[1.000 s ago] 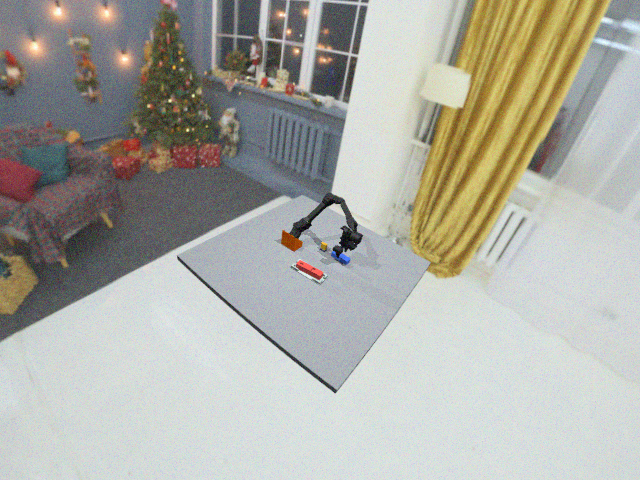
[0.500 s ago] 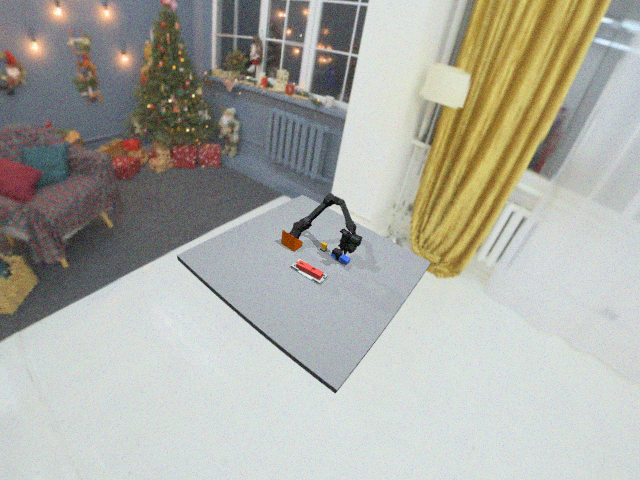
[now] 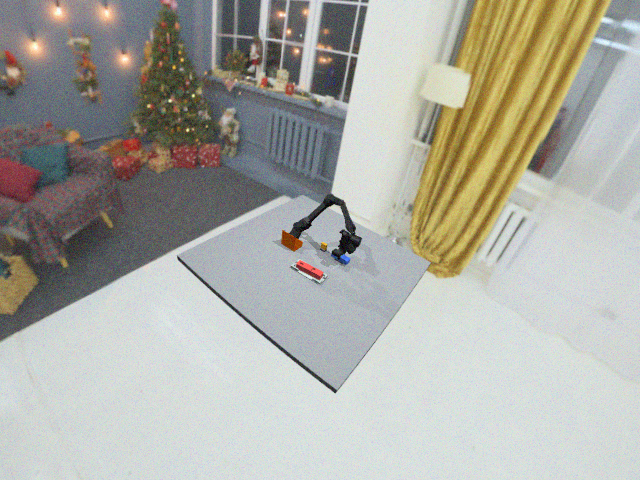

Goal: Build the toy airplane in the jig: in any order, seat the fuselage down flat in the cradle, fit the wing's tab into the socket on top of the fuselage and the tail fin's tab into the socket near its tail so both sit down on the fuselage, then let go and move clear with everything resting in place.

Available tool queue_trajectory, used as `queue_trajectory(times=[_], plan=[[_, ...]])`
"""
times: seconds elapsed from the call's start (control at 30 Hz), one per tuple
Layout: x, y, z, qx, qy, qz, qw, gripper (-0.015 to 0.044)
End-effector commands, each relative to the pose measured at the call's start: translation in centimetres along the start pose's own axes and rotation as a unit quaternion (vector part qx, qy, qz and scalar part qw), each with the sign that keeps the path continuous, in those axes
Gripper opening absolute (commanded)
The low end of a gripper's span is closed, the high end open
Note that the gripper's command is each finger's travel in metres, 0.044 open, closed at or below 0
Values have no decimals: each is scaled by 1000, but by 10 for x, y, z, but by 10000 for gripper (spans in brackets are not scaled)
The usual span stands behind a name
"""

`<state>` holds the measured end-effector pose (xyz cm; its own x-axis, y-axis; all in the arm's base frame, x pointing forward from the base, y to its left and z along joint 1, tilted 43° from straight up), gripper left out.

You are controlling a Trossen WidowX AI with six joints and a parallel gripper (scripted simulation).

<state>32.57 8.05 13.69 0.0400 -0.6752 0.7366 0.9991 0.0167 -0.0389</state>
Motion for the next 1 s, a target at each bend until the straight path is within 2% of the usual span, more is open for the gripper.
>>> queue_trajectory(times=[0.0,0.03,0.23,0.27,0.97], plan=[[-1,0,-1,-3,2,2,1000,170],[-1,0,-1,-3,2,2,1000,164],[9,1,-3,-8,0,-12,1000,6],[12,2,-3,-10,0,-17,1000,0],[71,7,-4,-5,-8,-13,1000,0]])
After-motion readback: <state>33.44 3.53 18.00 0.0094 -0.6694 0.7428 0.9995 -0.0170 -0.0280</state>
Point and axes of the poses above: the point midway between the two fingers, 35 mm back from their tips, its own x axis back along the fingers, its own z axis across the jaws, y = z × x, the point moved 9 cm from there along x, back along the fingers, and after that the axes turned 4 degrees about -x, right-handed, at the moved point
